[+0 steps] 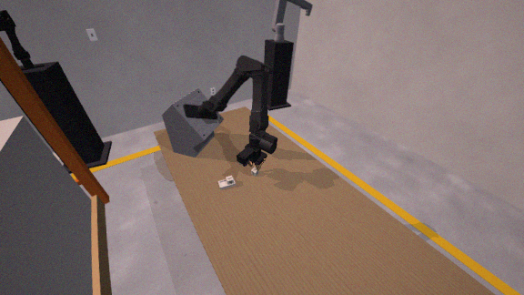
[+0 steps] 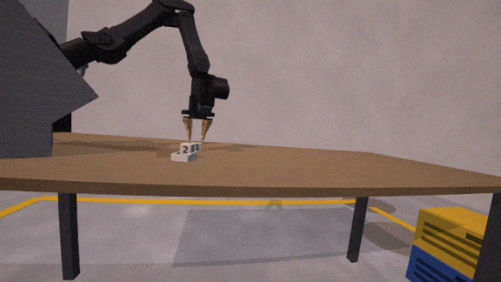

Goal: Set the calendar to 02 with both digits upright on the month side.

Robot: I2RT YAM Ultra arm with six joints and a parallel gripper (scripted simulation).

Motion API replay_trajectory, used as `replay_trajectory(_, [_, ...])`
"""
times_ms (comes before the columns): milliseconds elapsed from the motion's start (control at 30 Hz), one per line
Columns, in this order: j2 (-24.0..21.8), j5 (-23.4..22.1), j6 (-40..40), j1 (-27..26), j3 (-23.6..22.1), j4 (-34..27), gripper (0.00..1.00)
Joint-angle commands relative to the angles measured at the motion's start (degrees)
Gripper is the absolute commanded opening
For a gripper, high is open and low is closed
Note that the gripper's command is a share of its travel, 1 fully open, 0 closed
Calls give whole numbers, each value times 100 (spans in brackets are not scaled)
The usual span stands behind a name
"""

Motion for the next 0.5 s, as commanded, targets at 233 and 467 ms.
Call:
replay_trajectory(233, [-29, 3, -5, -54, 10, 0, 45])
replay_trajectory(467, [-12, -4, -11, -63, 40, -15, 45])
